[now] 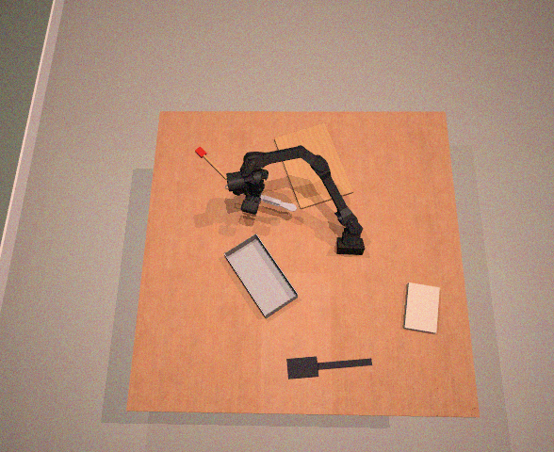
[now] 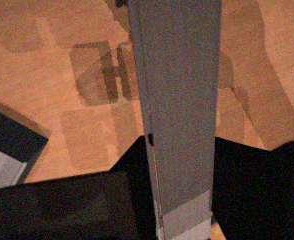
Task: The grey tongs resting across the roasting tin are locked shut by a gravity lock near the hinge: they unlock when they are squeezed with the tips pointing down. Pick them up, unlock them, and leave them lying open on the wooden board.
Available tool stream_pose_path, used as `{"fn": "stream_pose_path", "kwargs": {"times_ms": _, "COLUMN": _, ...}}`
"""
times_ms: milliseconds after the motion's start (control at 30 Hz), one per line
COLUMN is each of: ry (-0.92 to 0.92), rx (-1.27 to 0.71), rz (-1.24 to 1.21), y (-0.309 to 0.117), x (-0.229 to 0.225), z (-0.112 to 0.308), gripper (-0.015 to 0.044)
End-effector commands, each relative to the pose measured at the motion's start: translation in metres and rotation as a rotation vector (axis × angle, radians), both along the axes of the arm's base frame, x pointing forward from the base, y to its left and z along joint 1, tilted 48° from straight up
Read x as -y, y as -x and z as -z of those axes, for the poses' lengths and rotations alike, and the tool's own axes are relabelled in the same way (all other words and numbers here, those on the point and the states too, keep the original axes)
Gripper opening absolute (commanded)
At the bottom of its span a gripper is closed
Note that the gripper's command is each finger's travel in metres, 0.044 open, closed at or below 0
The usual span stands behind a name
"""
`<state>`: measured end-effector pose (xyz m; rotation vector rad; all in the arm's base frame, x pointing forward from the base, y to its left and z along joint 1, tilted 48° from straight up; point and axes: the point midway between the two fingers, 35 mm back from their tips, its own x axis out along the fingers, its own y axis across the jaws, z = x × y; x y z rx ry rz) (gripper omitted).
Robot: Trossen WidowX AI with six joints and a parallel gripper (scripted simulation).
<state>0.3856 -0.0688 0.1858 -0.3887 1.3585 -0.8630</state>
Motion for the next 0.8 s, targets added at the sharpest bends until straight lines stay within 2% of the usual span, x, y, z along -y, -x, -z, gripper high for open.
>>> {"fn": "stream_pose_path", "kwargs": {"times_ms": 0, "ry": 0.007, "rx": 0.078, "rz": 0.058, "y": 0.015, "x": 0.012, "z": -0.022, "gripper": -0.015}}
{"fn": "stream_pose_path", "kwargs": {"times_ms": 400, "ry": 0.004, "rx": 0.146, "rz": 0.12, "y": 0.031, "x": 0.03, "z": -0.041, "gripper": -0.015}}
{"fn": "stream_pose_path", "kwargs": {"times_ms": 767, "ry": 0.001, "rx": 0.312, "rz": 0.284, "y": 0.079, "x": 0.07, "z": -0.084, "gripper": -0.015}}
